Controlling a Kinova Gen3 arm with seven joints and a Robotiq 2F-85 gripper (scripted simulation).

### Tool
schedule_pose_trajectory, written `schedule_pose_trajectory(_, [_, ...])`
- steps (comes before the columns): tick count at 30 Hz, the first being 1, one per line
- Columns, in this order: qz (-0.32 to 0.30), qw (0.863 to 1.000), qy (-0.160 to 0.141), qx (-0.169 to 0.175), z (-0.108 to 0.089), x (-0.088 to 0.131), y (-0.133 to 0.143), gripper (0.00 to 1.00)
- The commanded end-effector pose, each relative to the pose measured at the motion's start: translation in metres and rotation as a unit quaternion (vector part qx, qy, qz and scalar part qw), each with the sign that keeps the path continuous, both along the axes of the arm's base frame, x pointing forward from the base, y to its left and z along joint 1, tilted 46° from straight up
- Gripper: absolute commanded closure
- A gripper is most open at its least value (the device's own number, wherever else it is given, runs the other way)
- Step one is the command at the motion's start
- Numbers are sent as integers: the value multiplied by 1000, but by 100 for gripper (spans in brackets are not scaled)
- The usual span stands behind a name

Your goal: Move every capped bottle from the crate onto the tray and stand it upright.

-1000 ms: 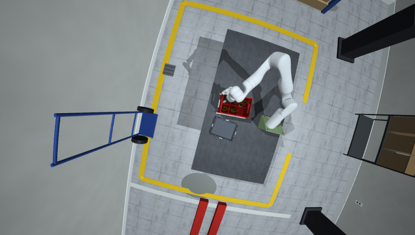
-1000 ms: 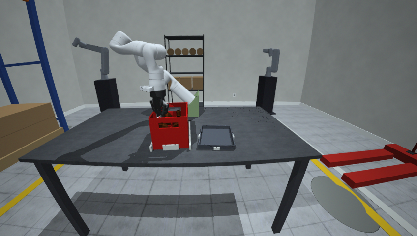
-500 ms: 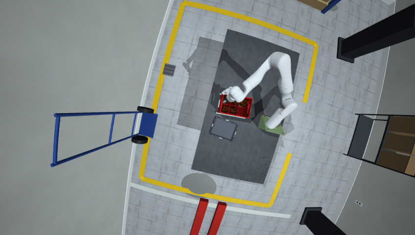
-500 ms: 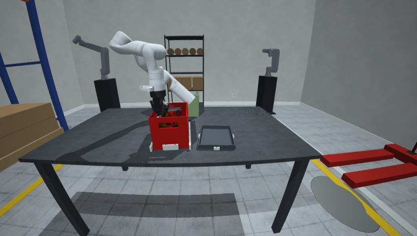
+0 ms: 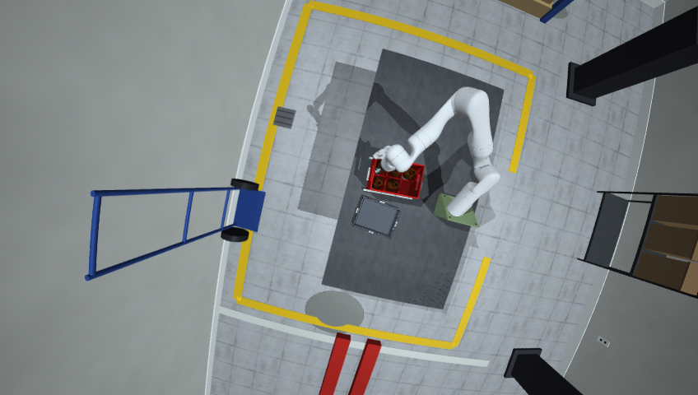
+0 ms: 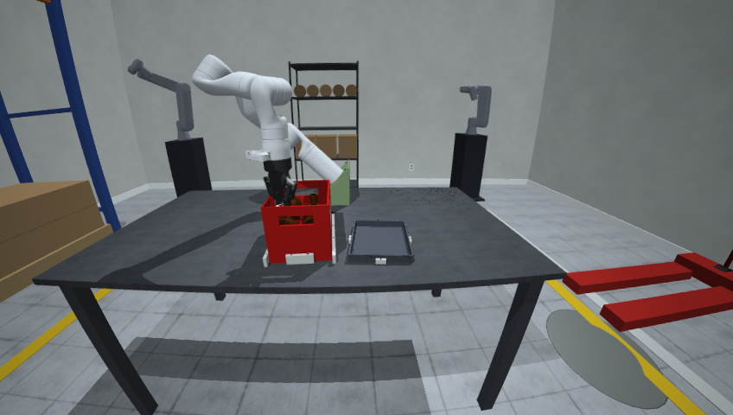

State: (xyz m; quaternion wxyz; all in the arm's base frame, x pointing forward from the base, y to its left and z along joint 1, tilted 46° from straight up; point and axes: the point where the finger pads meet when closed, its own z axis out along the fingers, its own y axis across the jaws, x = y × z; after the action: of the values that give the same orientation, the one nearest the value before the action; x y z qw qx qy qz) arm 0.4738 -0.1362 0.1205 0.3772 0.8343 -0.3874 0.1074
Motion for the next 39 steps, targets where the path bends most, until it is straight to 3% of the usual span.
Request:
schedule_pose_trajectory(1, [1, 1000, -1, 0, 1, 1, 1, 100])
schedule_pose_trajectory(11, [1, 1000, -1, 0, 1, 1, 1, 100])
schedule_pose_trajectory(39, [0, 1000, 0, 0, 58, 10, 60, 100])
